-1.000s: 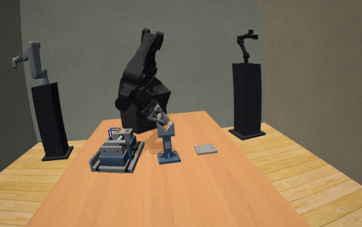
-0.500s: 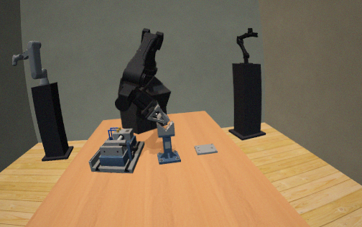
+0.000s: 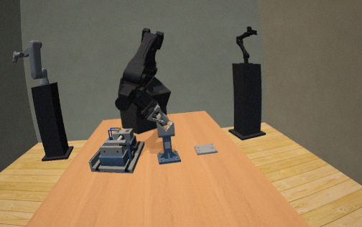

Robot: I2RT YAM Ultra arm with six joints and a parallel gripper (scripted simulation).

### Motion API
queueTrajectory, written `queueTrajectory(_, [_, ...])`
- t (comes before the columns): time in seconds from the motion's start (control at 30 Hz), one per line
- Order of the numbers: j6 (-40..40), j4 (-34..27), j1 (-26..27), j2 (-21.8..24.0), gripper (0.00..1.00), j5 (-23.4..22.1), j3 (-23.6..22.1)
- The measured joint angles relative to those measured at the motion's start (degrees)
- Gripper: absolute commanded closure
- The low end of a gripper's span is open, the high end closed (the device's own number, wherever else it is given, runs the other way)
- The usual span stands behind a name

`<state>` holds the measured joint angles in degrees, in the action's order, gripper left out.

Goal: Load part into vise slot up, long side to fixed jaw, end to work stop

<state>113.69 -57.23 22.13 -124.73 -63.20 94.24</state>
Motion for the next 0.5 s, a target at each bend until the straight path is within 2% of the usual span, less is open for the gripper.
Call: queueTrajectory(0.5, [-2.9,4.4,0.0,2.5,1.00,2.9,-4.0])
